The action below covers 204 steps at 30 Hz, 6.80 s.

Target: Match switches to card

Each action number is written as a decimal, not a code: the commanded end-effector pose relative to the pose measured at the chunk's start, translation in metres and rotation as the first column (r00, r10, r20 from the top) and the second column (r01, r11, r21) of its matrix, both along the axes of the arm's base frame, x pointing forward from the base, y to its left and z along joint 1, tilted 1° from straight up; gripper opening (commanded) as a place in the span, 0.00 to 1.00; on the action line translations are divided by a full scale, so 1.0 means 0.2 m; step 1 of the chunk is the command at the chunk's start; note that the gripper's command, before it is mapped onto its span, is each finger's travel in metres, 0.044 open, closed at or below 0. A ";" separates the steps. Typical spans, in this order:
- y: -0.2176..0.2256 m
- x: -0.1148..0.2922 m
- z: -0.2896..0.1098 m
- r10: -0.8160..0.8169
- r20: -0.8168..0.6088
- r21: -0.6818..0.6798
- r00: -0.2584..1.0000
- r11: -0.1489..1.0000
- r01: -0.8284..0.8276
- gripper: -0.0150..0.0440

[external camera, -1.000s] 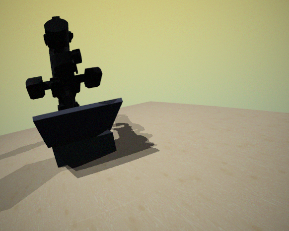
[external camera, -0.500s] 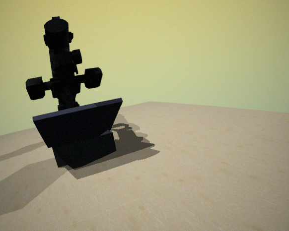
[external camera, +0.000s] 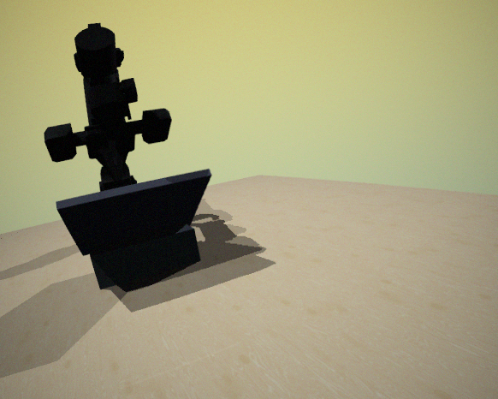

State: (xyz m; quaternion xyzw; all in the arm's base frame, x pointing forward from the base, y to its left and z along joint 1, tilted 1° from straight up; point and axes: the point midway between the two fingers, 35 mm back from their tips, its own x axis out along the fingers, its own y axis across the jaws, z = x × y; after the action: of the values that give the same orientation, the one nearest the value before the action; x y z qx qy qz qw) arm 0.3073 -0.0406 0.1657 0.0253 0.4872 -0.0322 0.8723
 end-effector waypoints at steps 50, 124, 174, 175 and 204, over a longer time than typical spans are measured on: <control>0.14 -0.15 -0.24 0.004 0.068 -0.005 0.998 1.000 -0.004 0.25; 0.14 -0.24 -0.09 0.006 0.051 -0.004 0.999 1.000 -0.006 0.25; 0.02 -0.16 -0.24 0.004 0.068 -0.007 0.998 1.000 -0.004 0.25; 0.02 -0.16 -0.24 0.004 0.068 -0.007 0.998 1.000 -0.004 0.25; 0.02 -0.16 -0.25 0.004 0.068 -0.007 0.998 1.000 -0.004 0.25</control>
State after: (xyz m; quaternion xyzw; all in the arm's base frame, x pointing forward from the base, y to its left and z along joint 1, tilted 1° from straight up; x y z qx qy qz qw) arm 0.2753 -0.0370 0.1173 0.0217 0.4570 -0.0307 0.8887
